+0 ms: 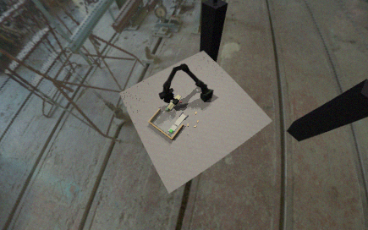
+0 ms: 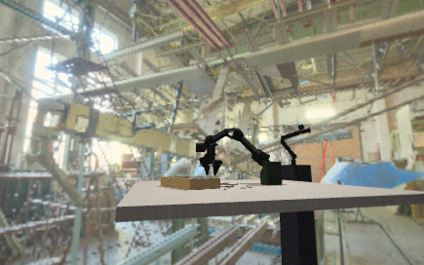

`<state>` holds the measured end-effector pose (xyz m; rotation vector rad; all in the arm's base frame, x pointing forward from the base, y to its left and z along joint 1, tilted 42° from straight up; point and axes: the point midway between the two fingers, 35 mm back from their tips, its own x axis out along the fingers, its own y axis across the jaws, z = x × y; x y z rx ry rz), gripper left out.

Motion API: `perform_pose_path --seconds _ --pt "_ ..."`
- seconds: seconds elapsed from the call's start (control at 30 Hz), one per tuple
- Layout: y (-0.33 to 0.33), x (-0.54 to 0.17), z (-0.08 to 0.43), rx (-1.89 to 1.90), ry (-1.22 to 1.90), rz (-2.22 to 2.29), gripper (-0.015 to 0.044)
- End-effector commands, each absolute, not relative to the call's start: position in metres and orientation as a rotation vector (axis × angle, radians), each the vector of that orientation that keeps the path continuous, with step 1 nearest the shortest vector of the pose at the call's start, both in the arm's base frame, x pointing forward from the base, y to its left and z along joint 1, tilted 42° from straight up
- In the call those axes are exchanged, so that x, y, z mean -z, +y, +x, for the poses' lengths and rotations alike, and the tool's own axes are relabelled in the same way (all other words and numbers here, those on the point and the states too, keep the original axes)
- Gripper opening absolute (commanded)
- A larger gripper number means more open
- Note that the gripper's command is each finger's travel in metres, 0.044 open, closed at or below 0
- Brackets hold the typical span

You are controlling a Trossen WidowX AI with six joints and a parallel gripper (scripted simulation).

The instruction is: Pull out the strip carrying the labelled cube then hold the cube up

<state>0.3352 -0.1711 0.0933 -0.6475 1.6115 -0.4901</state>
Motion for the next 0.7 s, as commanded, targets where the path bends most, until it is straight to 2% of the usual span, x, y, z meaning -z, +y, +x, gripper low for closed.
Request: perform_pose_path --seconds 0.0,0.67 --pt "-0.168 -0.092 0.350 0.498 1.610 -0.644 0.0440" --pt "-0.155 -0.085 0.423 0.498 1.606 -0.642 0.0440"
